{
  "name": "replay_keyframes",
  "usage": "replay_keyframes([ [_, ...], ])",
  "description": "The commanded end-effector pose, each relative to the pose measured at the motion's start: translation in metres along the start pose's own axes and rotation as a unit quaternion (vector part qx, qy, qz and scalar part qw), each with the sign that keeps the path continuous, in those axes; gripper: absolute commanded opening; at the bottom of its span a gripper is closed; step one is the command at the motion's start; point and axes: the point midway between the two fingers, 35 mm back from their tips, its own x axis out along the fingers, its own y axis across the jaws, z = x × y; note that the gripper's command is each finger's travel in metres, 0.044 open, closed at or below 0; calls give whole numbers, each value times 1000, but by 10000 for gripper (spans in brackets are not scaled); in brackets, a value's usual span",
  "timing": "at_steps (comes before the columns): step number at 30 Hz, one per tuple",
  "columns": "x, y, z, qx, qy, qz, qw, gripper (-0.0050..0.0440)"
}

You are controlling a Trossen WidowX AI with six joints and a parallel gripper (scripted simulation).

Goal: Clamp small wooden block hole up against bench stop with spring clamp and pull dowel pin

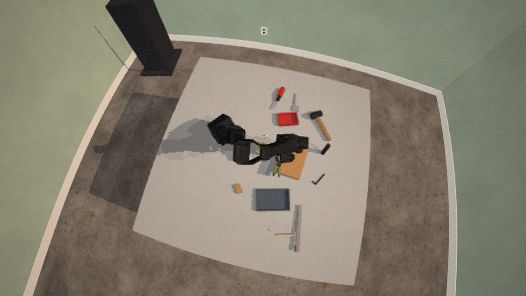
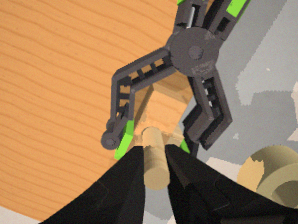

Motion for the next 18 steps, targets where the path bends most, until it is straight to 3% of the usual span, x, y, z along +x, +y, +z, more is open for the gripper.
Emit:
replay_keyframes([
  [1,-1,0,0,-44,0,0,999,0],
  [18,-1,0,0,-110,0,0,994,0],
])
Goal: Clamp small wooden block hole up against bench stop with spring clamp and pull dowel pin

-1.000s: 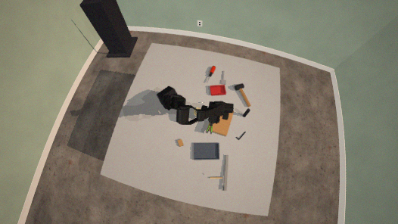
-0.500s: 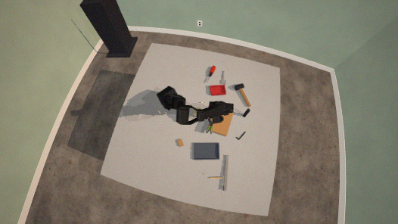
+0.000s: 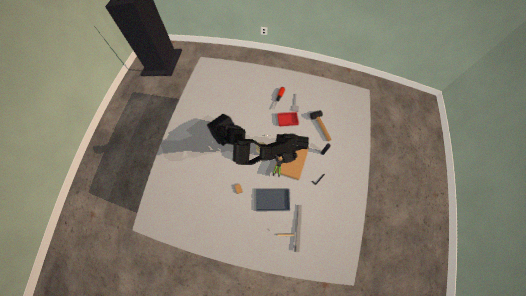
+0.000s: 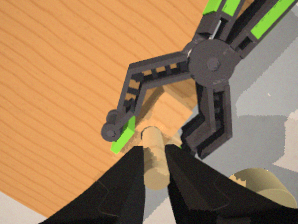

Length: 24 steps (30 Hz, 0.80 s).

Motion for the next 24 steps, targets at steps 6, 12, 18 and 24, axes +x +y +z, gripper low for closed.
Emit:
replay_keyframes([
  [6,-1,0,0,21,0,0,1000,0],
  [12,-1,0,0,73,0,0,997,0],
  [18,-2,0,0,113,0,0,994,0],
  [24,-2,0,0,198,0,0,980,0],
])
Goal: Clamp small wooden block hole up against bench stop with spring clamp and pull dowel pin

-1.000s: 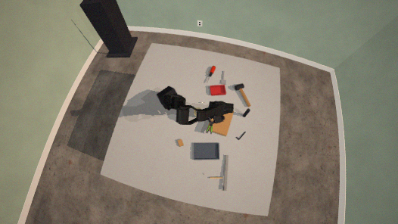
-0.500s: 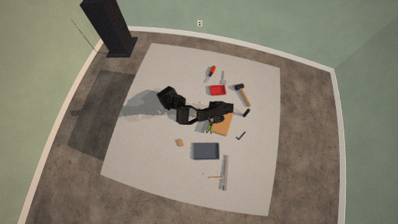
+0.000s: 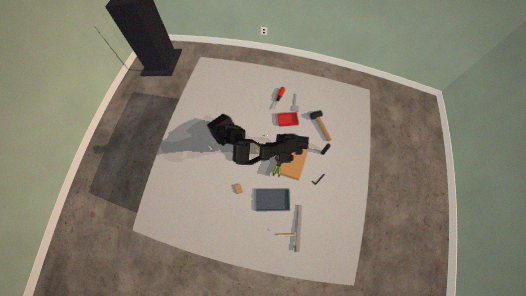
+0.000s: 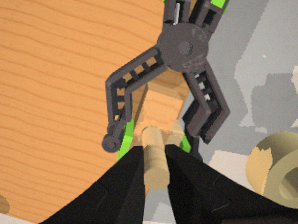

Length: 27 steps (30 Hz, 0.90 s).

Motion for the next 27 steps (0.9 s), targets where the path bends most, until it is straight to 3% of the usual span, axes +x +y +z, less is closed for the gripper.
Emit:
replay_keyframes([
  [1,-1,0,0,55,0,1,999,0],
  [12,-1,0,0,193,0,1,981,0],
  [27,-2,0,0,388,0,0,922,0],
])
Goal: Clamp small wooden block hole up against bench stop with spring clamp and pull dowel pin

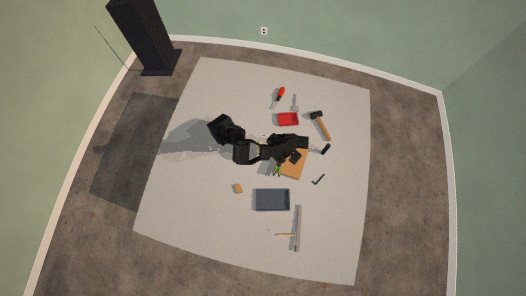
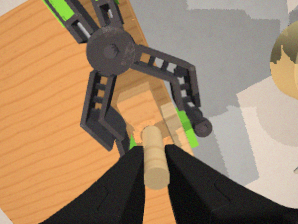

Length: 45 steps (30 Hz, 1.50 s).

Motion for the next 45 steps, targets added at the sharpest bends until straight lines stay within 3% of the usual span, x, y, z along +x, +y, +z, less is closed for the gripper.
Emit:
replay_keyframes([
  [1,-1,1,0,48,1,1,999,0],
  [10,-1,1,0,146,1,1,989,0],
  [22,-1,1,0,161,1,1,987,0],
  [32,-2,1,0,118,1,1,993,0],
  [45,-2,1,0,-40,1,1,999,0],
])
